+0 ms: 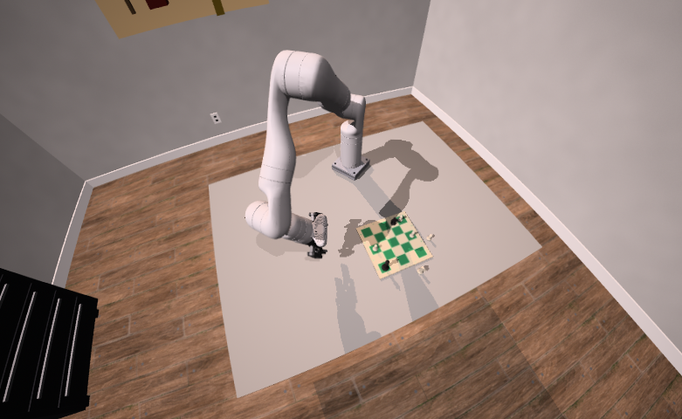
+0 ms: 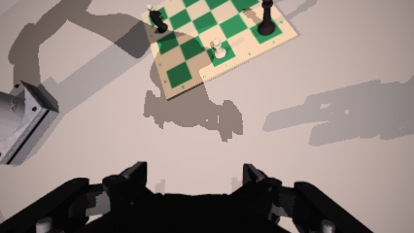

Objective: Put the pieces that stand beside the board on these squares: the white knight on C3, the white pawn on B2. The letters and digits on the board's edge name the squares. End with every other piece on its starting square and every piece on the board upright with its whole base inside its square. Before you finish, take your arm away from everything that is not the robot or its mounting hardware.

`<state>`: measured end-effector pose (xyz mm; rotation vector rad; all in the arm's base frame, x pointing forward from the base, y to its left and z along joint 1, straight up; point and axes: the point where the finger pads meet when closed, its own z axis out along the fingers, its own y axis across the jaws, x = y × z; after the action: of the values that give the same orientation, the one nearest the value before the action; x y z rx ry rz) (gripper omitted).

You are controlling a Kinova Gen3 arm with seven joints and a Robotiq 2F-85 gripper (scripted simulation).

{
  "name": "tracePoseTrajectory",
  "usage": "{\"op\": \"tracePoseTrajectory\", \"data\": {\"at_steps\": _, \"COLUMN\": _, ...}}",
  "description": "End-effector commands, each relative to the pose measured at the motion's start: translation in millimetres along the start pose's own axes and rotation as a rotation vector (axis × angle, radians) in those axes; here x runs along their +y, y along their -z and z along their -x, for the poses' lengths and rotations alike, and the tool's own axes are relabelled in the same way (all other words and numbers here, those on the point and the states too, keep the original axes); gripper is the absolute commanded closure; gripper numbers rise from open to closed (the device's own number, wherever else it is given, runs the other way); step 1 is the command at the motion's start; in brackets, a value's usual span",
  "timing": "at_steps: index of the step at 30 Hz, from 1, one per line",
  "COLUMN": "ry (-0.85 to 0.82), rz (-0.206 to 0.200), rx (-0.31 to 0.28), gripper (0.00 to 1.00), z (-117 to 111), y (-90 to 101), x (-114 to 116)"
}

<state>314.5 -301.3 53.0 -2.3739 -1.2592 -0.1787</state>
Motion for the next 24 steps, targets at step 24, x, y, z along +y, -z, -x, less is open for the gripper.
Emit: {"op": "tracePoseTrajectory", "data": {"at_steps": 24, "ry": 0.045, "rz": 0.003, "rx": 0.055, "gripper": 0.0, "z": 1.0, "y": -2.9, "x": 7.4}}
